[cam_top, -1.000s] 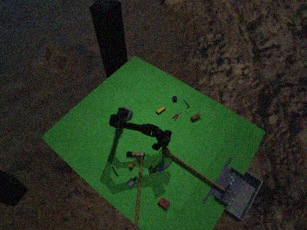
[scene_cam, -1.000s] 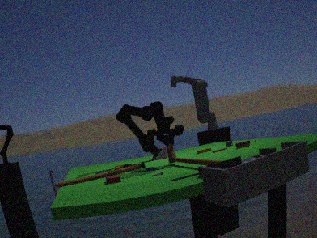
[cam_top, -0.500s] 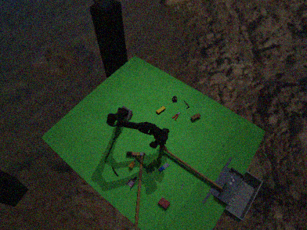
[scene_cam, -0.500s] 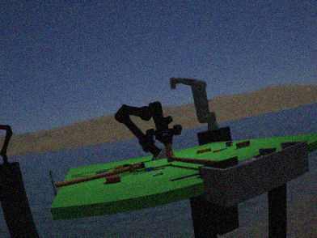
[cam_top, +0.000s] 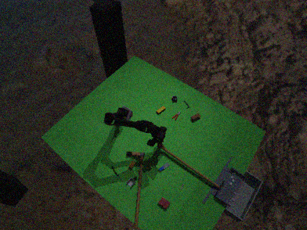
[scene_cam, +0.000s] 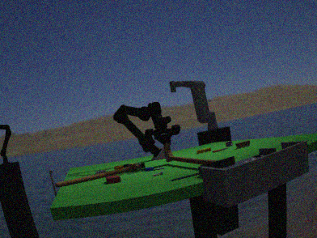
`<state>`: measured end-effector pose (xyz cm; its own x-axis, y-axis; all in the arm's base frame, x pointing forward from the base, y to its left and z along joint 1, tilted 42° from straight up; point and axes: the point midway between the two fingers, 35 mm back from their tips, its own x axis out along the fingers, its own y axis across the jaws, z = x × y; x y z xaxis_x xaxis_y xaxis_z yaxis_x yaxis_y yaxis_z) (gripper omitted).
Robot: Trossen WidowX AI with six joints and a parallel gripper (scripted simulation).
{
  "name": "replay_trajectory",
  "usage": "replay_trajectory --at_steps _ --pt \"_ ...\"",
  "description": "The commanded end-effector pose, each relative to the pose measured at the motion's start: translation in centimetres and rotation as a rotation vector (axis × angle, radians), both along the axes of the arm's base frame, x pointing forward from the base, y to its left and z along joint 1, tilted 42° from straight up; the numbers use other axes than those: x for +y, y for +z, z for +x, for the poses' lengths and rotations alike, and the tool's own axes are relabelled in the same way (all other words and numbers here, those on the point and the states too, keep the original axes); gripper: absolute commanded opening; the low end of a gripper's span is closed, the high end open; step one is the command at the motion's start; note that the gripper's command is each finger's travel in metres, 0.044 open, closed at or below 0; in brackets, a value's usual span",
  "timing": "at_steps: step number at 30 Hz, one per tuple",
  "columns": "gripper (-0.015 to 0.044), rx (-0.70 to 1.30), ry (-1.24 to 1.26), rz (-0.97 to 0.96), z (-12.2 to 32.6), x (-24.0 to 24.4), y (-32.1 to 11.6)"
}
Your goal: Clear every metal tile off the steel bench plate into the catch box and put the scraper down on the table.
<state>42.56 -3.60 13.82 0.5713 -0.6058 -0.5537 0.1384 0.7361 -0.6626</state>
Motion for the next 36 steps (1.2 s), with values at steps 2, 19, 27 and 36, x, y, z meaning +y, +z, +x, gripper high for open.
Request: replay_trajectory --at_steps 2,19,27,36 --pt "0.0 -0.018 0.005 0.002 -0.9 0.4 0.4" --pt "0.0 -0.019 0.007 0.002 -3.6 0.7 -0.1" --pt "0.0 -0.02 0.008 0.002 -4.8 0.8 -0.4" --pt "0.0 -0.02 0.008 0.001 -6.2 0.9 -0.8"
